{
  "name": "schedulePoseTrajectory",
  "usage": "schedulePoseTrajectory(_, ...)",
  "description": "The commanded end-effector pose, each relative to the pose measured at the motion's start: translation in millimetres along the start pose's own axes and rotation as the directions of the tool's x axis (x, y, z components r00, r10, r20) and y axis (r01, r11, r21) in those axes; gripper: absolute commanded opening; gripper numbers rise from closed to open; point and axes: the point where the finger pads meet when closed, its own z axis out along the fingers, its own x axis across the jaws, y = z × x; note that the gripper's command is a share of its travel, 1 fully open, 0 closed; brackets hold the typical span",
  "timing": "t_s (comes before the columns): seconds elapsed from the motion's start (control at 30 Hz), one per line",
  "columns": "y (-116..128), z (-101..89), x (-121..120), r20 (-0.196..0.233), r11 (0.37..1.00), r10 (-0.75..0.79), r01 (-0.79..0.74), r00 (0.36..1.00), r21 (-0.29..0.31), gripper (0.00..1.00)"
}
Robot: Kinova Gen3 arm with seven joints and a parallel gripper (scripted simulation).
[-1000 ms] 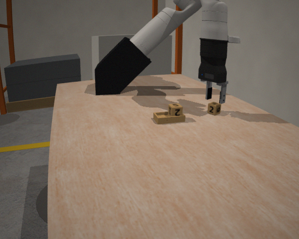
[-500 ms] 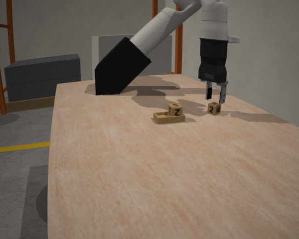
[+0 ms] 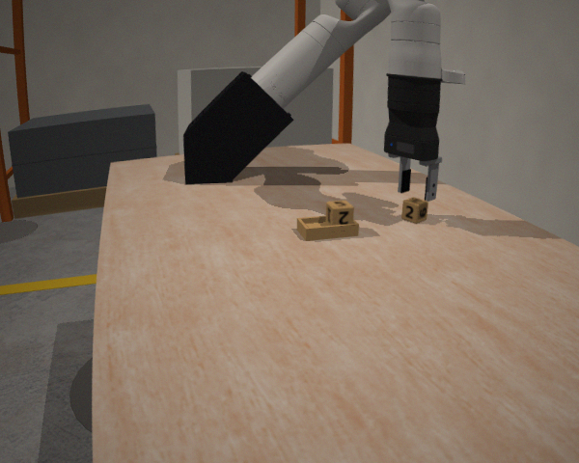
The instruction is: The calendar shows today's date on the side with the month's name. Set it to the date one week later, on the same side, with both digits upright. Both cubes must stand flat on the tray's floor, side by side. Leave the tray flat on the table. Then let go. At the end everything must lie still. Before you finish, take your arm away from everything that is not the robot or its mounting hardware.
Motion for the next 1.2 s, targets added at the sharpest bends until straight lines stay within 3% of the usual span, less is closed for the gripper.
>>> schedulePoseTrajectory(0.0,1.8,1.3,1.4,0.000,1.000,-0.007,0.007,1.000,-0.006,0.87)
schedulePoseTrajectory(0.67,1.6,26.0,1.4,0.000,1.000,-0.007,0.007,1.000,-0.005,0.87)
schedulePoseTrajectory(1.17,1.6,28.1,1.5,0.000,1.000,-0.007,0.007,1.000,-0.005,0.87)
